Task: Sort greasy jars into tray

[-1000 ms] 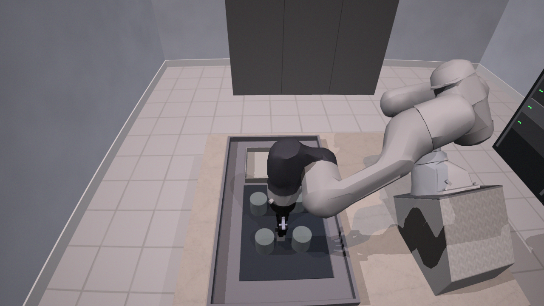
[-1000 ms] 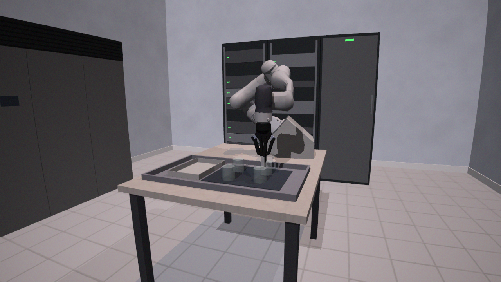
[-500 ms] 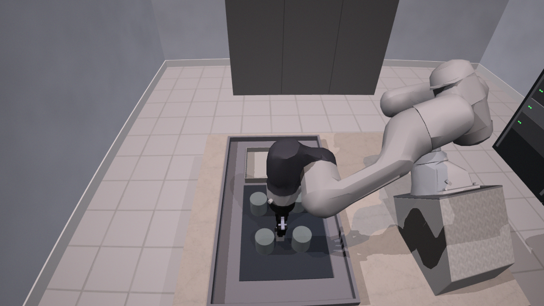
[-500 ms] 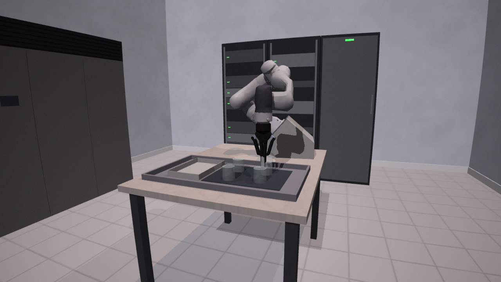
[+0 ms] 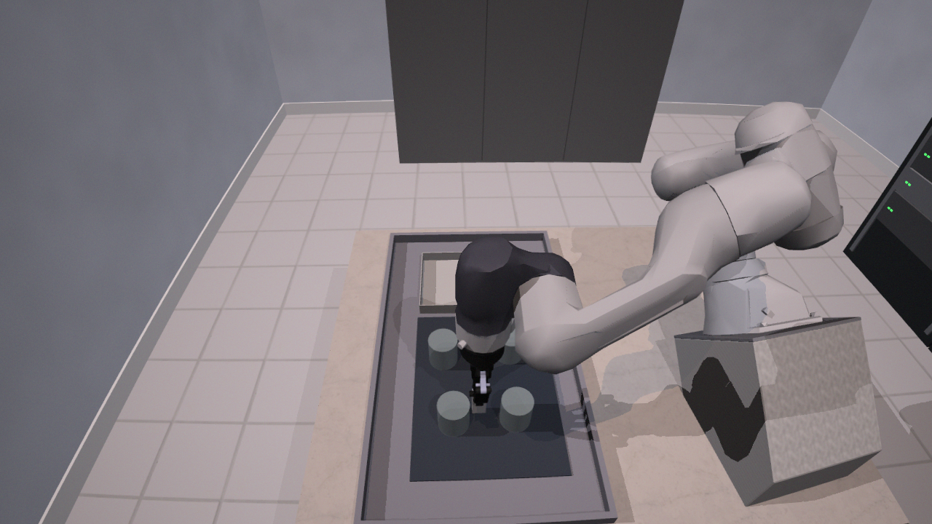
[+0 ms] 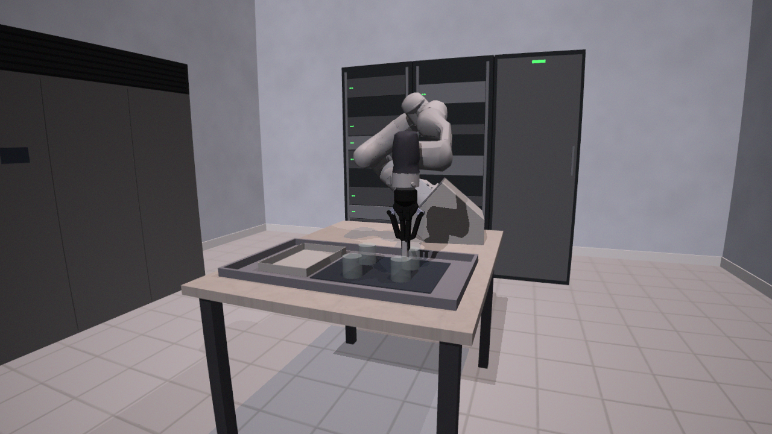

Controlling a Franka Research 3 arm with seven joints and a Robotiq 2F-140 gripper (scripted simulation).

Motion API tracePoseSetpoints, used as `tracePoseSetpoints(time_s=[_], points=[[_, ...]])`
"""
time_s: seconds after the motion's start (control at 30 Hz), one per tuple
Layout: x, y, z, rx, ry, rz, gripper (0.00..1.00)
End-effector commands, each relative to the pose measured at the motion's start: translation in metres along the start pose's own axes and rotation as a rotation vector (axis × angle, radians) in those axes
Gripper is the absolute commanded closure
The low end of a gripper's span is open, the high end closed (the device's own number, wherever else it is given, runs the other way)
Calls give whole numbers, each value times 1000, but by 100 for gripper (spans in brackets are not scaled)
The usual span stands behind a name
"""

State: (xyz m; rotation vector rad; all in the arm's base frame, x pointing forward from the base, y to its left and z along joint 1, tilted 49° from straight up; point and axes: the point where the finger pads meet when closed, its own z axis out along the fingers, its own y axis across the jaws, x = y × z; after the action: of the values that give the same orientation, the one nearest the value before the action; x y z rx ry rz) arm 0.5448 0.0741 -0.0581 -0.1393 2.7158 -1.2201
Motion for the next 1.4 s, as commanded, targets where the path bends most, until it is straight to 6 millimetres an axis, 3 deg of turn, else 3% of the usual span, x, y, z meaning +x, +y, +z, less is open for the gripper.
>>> tracePoseSetpoints(time_s=[0.0,1.37], points=[[-2,-2,0,4,-1,5,100],[-6,-2,-1,4,-1,5,100]])
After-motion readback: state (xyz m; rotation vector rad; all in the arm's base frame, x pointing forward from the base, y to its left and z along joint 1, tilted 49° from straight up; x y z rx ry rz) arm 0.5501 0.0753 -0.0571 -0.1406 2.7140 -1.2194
